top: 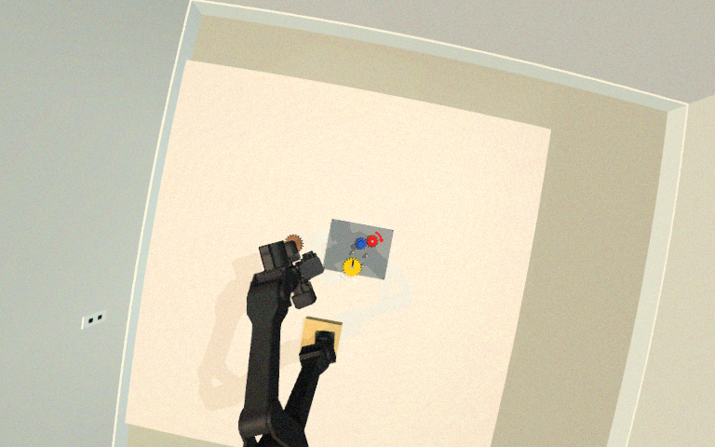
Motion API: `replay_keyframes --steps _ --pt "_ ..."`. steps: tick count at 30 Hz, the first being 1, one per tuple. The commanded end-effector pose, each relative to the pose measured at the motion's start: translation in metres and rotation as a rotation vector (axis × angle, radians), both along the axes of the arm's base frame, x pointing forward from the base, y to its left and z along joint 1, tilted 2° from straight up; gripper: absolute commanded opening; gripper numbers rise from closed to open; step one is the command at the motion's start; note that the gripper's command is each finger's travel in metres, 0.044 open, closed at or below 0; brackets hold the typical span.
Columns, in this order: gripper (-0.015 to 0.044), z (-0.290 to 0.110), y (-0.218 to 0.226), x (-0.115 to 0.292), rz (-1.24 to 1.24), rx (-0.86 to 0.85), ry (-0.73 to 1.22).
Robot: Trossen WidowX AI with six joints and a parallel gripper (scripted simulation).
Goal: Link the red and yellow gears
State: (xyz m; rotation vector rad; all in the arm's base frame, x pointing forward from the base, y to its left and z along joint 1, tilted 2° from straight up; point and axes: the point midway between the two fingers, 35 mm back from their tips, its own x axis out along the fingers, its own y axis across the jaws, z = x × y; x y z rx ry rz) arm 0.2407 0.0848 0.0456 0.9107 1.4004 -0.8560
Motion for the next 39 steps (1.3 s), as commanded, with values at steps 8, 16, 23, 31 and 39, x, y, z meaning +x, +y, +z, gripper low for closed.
replay_keyframes --steps 8,16,23,31,39 --pt "0.0059 -0.001 0.000 0.000 -0.005 0.001 0.001" --pt "0.0000 0.001 0.000 0.000 -0.005 0.001 0.001" --pt "0.0000 0.014 0.001 0.003 -0.005 0.001 0.001" --pt "0.0000 0.031 0.003 0.006 -0.005 0.001 0.000" --pt "0.0000 0.048 0.003 0.008 -0.005 0.001 0.000"
